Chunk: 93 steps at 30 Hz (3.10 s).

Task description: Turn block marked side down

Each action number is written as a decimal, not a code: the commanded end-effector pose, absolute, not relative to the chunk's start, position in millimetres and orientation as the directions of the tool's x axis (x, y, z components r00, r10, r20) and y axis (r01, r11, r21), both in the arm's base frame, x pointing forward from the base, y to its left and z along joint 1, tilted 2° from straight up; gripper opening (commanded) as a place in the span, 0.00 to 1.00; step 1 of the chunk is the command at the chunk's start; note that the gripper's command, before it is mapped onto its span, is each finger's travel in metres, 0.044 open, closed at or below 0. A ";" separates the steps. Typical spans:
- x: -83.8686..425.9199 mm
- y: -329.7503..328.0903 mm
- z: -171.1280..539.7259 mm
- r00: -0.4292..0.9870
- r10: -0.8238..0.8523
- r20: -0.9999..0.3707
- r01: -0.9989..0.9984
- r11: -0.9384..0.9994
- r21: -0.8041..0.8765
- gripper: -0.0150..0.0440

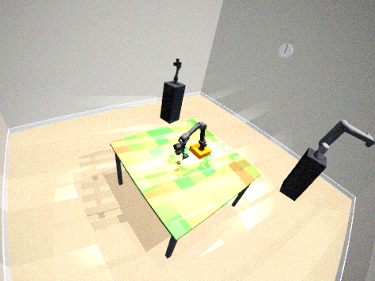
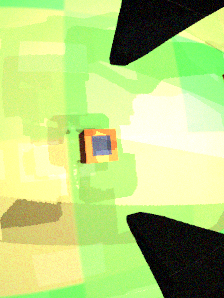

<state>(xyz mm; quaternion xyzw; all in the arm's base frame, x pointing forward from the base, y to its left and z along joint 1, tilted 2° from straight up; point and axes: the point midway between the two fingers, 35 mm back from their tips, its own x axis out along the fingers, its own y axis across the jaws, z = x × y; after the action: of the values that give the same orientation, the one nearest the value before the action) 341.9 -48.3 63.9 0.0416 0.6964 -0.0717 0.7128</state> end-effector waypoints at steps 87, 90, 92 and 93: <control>338.2 -51.2 9.7 0.105 -0.043 -0.994 0.183 0.983 -0.023 0.25; 338.6 -51.3 7.8 0.153 -0.051 -0.987 0.182 0.983 -0.023 0.25; 338.7 -51.3 6.7 0.184 -0.057 -0.981 0.182 0.983 -0.023 0.25; 338.7 -51.3 6.2 0.200 -0.060 -0.978 0.182 0.983 -0.023 0.25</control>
<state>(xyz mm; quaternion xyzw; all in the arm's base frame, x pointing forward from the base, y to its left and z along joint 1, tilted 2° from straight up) 338.2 -50.7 5.5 0.0518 0.6512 -0.0749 0.7534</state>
